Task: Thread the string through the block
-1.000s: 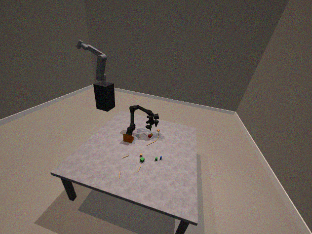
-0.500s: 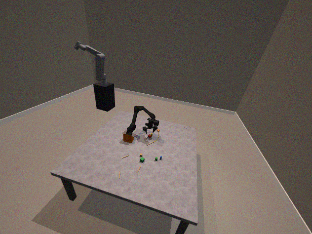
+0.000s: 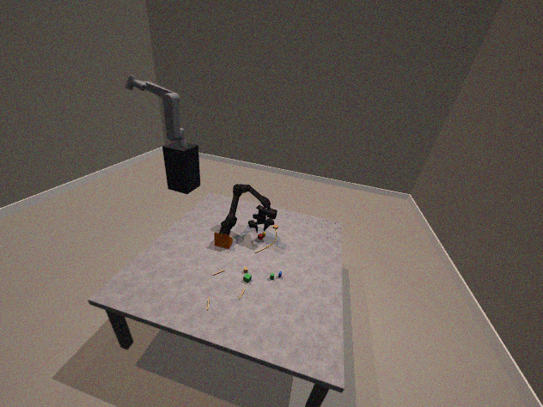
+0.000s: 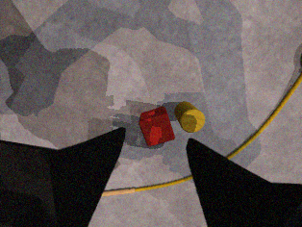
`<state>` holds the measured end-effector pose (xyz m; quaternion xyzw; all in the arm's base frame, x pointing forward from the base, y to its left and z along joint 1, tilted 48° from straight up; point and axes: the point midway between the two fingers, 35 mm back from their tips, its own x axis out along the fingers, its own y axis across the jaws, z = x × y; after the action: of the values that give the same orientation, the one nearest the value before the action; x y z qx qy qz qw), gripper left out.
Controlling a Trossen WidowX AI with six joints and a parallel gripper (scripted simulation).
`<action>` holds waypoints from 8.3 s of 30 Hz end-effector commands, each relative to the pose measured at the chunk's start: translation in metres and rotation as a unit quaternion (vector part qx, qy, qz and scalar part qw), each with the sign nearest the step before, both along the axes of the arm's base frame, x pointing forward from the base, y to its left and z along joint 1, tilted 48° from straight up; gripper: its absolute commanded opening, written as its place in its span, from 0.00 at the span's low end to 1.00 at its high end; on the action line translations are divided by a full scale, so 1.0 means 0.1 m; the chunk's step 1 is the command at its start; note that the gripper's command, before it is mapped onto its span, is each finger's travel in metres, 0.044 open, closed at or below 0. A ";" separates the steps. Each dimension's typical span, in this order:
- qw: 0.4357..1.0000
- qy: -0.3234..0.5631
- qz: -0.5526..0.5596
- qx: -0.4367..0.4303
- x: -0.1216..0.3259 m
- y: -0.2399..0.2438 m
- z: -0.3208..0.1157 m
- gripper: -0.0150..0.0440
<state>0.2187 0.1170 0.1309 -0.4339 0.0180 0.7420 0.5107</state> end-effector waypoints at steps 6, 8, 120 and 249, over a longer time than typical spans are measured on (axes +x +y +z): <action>1.000 0.000 0.000 0.000 0.00 0.00 0.00 0.58; 1.000 0.000 0.000 0.000 0.00 0.00 0.00 0.49; -0.542 0.622 -0.559 -0.083 0.68 -0.69 -0.85 1.00; -0.576 0.604 -0.545 -0.078 0.69 -0.56 -0.99 0.25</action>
<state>0.2850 0.0659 0.0275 -0.6657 -0.5939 0.4477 -0.0609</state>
